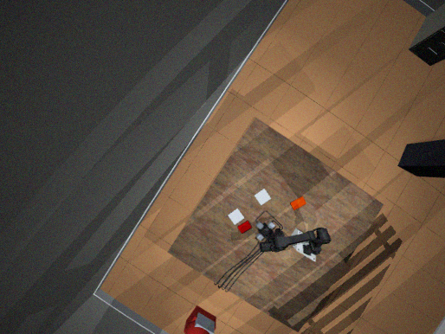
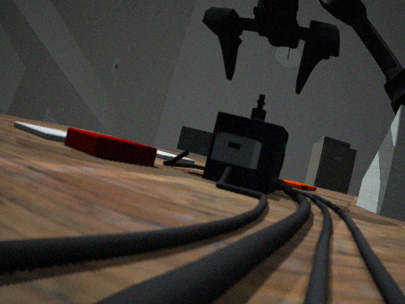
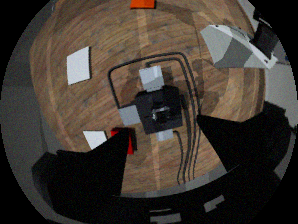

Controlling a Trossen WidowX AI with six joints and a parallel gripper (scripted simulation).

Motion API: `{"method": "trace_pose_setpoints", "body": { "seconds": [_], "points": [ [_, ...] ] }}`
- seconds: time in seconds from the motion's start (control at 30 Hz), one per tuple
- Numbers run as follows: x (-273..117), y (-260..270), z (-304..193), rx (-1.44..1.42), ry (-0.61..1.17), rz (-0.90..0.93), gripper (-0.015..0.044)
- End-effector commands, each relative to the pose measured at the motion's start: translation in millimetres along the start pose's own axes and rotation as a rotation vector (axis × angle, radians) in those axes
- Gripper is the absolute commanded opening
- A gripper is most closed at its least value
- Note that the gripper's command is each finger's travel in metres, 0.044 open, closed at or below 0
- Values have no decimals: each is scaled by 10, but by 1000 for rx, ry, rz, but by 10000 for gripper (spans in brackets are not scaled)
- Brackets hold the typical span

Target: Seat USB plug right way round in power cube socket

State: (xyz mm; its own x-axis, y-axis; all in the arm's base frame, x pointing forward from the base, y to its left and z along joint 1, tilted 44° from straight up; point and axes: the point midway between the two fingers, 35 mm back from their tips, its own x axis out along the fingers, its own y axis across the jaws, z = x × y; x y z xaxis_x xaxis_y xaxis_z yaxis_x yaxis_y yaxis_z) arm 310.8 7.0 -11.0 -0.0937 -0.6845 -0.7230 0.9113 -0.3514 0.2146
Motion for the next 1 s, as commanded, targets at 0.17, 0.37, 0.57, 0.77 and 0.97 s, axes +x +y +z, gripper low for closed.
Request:
{"method": "trace_pose_setpoints", "body": {
  "seconds": [0.17,0.37,0.57,0.77,0.97],
  "points": [
    [98,-17,7,-8,-5,1,440],
    [158,-17,8,-8,-6,1,440],
    [192,-17,9,-8,-6,1,440],
    [173,-3,4,0,-1,-1,282],
    [173,-3,4,0,-1,-1,125]
  ]
}}
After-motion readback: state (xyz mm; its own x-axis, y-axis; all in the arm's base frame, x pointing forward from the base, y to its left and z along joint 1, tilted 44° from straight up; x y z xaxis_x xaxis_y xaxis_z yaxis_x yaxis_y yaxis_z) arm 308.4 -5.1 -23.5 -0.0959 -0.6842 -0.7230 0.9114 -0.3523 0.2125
